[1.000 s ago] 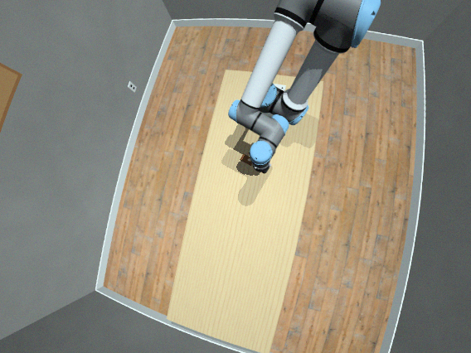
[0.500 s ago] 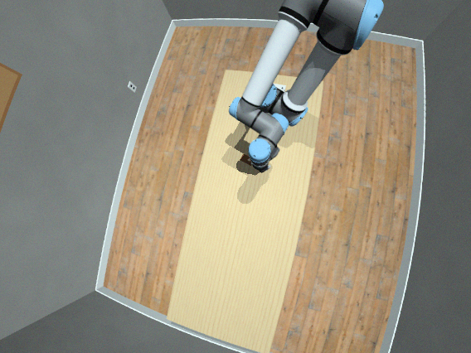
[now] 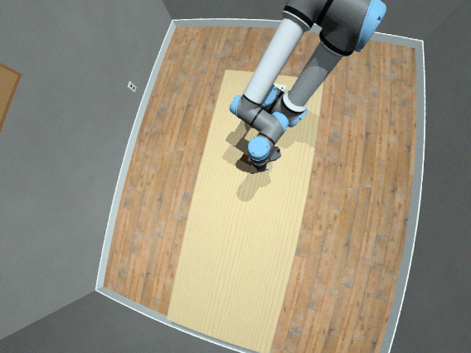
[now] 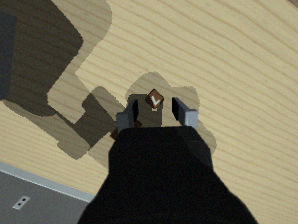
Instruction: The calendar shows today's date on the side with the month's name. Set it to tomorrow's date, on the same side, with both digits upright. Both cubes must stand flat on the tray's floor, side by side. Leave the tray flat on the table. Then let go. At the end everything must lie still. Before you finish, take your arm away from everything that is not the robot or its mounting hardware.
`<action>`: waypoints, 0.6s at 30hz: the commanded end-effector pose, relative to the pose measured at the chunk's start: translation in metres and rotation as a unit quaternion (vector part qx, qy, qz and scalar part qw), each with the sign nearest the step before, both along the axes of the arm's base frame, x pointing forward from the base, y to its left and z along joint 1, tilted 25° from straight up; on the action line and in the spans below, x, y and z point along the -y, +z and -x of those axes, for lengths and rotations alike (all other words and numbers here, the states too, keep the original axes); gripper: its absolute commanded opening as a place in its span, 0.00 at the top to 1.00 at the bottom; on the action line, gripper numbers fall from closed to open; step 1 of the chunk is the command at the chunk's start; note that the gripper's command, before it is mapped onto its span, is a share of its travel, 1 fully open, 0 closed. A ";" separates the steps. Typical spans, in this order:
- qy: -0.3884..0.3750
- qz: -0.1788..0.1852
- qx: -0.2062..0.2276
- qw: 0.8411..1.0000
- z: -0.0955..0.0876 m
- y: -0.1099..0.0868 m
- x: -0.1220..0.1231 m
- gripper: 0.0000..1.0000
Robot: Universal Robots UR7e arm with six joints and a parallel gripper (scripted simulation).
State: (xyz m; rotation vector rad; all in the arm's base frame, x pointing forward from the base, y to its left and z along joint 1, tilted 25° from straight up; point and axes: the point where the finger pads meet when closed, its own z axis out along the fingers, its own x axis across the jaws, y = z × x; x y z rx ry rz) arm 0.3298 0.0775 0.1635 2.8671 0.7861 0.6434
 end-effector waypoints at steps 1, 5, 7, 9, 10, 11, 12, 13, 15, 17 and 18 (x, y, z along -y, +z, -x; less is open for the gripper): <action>-0.078 -0.032 -0.001 0.996 -0.001 0.000 0.000 0.00; -0.115 -0.049 -0.002 0.992 -0.001 -0.001 0.000 0.00; -0.120 -0.051 -0.002 0.991 -0.002 -0.001 0.000 0.00; -0.158 -0.069 -0.002 0.985 -0.002 -0.001 0.001 0.00; -0.176 -0.078 -0.002 0.981 -0.002 -0.002 0.001 0.00; -0.177 -0.078 -0.002 0.981 -0.002 -0.002 0.001 0.00; -0.194 -0.086 -0.002 0.977 -0.003 -0.002 0.001 0.00; -0.210 -0.094 -0.003 0.973 -0.003 -0.002 0.002 0.00; -0.226 -0.101 -0.003 0.969 -0.003 -0.002 0.002 0.00; -0.254 -0.114 -0.003 0.960 -0.004 -0.002 0.003 0.00; -0.266 -0.120 -0.003 0.957 -0.004 -0.002 0.003 0.00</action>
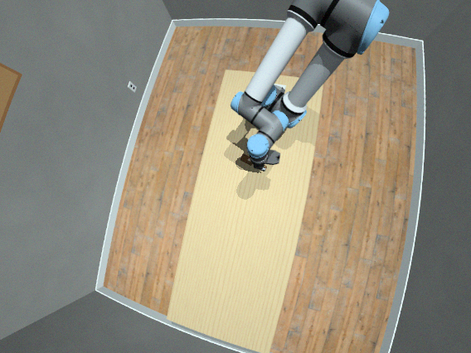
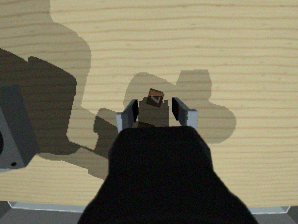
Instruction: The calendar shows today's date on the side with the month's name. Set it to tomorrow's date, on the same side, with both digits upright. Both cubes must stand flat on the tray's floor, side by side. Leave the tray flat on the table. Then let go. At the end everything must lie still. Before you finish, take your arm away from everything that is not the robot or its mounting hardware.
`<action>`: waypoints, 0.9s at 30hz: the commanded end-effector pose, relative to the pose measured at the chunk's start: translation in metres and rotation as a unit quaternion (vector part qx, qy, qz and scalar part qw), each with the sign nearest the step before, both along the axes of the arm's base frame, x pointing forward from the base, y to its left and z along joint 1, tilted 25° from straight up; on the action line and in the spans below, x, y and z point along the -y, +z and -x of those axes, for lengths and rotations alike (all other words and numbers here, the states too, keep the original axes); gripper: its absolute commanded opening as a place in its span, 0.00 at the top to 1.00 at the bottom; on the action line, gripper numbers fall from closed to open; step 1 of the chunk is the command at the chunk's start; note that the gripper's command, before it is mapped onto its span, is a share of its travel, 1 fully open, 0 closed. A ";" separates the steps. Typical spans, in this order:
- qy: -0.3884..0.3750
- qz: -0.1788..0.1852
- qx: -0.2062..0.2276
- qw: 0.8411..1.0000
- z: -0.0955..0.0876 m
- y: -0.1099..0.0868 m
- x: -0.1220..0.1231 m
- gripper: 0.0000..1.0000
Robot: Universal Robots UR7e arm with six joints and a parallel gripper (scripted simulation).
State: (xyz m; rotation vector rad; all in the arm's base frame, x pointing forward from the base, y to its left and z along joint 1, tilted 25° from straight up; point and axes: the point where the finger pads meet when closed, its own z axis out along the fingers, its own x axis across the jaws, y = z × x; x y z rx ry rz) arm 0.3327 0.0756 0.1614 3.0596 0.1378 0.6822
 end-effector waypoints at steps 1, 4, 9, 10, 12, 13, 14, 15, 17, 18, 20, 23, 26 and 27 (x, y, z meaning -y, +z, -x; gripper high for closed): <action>-0.069 -0.027 -0.001 0.997 -0.001 0.000 0.001 0.00; -0.091 -0.038 -0.001 0.995 -0.002 -0.001 0.002 0.00; -0.122 -0.053 -0.002 0.991 -0.002 -0.001 0.003 0.00; -0.127 -0.055 -0.002 0.990 -0.002 -0.001 0.003 0.00; -0.135 -0.058 -0.002 0.989 -0.003 -0.001 0.003 0.00; -0.137 -0.060 -0.002 0.989 -0.003 -0.001 0.003 0.00; -0.139 -0.060 -0.002 0.988 -0.003 -0.001 0.003 0.00; -0.140 -0.061 -0.002 0.988 -0.003 -0.001 0.003 0.00; -0.141 -0.061 -0.002 0.988 -0.003 -0.001 0.003 0.00; -0.141 -0.061 -0.002 0.988 -0.003 -0.001 0.003 0.00; -0.141 -0.061 -0.002 0.988 -0.003 -0.001 0.003 0.13; -0.141 -0.061 -0.002 0.988 -0.003 -0.001 0.003 0.13; -0.141 -0.061 -0.002 0.988 -0.003 -0.001 0.003 0.13; -0.141 -0.061 -0.002 0.988 -0.003 -0.001 0.003 0.13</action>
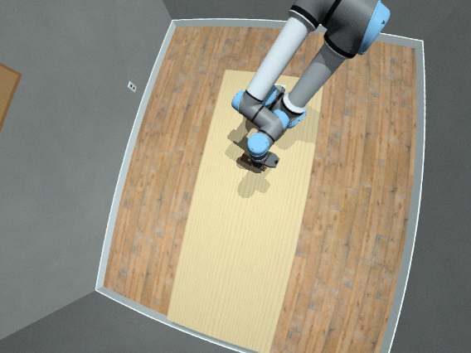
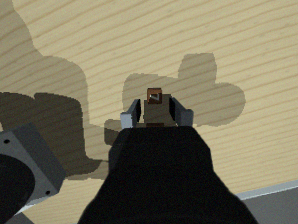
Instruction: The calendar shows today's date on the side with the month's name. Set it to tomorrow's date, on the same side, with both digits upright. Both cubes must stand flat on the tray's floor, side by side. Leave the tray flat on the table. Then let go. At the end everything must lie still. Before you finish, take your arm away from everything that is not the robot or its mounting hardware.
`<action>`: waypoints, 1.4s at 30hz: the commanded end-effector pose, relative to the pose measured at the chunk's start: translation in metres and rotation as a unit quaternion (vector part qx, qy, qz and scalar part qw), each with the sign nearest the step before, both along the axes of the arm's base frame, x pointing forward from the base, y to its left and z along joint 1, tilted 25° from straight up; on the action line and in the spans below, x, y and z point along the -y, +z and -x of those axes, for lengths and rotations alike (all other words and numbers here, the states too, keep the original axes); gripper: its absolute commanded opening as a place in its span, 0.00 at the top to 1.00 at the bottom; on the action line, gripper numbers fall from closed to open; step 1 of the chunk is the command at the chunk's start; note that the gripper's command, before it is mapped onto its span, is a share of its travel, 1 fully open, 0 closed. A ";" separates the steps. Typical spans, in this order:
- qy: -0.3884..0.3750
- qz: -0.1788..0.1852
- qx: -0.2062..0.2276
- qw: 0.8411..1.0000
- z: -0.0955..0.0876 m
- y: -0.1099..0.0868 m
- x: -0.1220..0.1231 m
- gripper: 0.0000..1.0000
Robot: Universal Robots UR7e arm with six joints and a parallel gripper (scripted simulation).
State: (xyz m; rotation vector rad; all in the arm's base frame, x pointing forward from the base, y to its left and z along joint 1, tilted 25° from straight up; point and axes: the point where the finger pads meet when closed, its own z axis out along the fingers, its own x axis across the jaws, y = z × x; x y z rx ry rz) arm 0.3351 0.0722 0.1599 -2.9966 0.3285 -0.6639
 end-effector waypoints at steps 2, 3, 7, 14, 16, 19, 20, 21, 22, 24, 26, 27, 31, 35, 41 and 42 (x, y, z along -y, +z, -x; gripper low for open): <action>-0.001 0.000 0.000 1.000 0.000 0.000 0.000 0.13; -0.001 0.000 0.000 1.000 0.000 0.000 0.000 0.13; -0.001 0.000 0.000 1.000 0.000 0.000 0.000 0.13; -0.001 0.000 0.000 1.000 0.000 0.000 0.000 0.13; -0.001 0.000 0.000 1.000 0.000 0.000 0.000 0.13; -0.001 0.000 0.000 1.000 0.000 0.000 0.000 0.13; -0.001 0.000 0.000 1.000 0.000 0.000 0.000 0.13; -0.001 0.000 0.000 1.000 0.000 0.000 0.000 0.13; -0.001 0.000 0.000 1.000 0.000 0.000 0.000 0.13; -0.001 0.000 0.000 1.000 0.000 0.000 0.000 0.13; -0.001 0.000 0.000 1.000 0.000 0.000 0.000 0.13; -0.001 0.000 0.000 1.000 0.000 0.000 0.000 0.13; -0.001 0.000 0.000 1.000 0.000 0.000 0.000 0.13; -0.001 0.000 0.000 1.000 -0.001 -0.001 0.000 0.13; -0.001 0.000 0.000 1.000 -0.002 -0.004 0.000 0.13; -0.001 0.000 0.000 1.000 -0.003 -0.005 0.000 0.13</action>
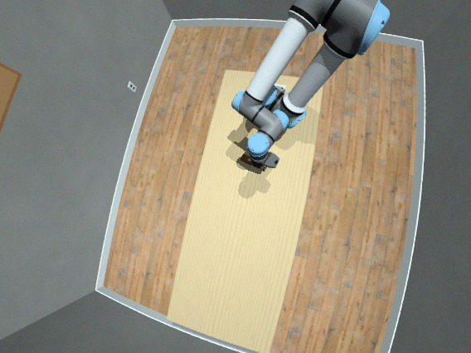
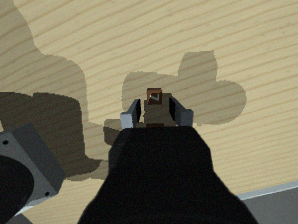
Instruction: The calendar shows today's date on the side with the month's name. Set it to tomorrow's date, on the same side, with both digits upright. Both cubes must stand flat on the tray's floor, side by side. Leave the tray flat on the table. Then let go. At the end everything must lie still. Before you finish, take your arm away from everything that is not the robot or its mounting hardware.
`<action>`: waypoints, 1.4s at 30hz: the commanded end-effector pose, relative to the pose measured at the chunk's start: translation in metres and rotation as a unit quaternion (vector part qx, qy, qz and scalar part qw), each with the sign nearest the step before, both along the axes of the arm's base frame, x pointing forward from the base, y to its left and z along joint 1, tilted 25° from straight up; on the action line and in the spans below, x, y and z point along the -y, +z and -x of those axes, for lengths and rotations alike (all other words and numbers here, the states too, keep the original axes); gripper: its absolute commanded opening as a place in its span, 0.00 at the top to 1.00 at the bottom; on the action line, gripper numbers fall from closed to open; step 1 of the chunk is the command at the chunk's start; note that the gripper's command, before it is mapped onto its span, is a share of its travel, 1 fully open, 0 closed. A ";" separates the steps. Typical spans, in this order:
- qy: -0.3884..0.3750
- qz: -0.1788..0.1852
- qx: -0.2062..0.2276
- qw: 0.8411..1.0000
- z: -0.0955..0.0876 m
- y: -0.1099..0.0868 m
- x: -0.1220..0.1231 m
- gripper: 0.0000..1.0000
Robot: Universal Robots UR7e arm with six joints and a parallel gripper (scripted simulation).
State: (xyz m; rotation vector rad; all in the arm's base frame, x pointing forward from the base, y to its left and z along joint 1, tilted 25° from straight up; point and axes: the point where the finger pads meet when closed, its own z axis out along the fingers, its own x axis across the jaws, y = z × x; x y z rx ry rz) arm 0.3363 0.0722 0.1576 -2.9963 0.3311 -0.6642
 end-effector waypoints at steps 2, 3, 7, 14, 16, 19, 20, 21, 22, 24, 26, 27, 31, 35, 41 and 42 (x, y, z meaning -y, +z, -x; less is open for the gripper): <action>0.000 0.000 0.000 1.000 -0.003 -0.005 0.000 0.13; 0.000 0.000 0.000 1.000 -0.003 -0.005 0.000 0.13; 0.000 0.000 0.000 1.000 -0.004 -0.009 0.000 0.13; 0.000 0.000 0.000 1.000 -0.009 -0.018 0.000 0.13; 0.000 0.000 0.000 1.000 -0.011 -0.021 0.000 0.13; 0.000 0.000 0.000 1.000 -0.013 -0.026 0.000 0.13; 0.000 0.000 0.000 1.000 -0.013 -0.026 0.000 0.13; 0.000 0.000 0.000 1.000 -0.013 -0.026 0.000 0.13; 0.000 0.000 0.000 1.000 -0.013 -0.027 -0.001 0.13; 0.000 0.000 0.000 1.000 -0.015 -0.030 -0.001 0.13; 0.000 0.000 0.000 1.000 -0.016 -0.032 -0.001 0.13; 0.000 0.000 0.000 1.000 -0.016 -0.034 -0.001 0.13; 0.000 0.000 0.000 1.000 -0.018 -0.038 -0.001 0.13; 0.000 0.000 0.000 1.000 -0.020 -0.041 -0.001 0.13; 0.000 0.000 0.000 1.000 -0.021 -0.043 -0.001 0.13; 0.000 0.000 0.000 1.000 -0.021 -0.043 -0.001 0.13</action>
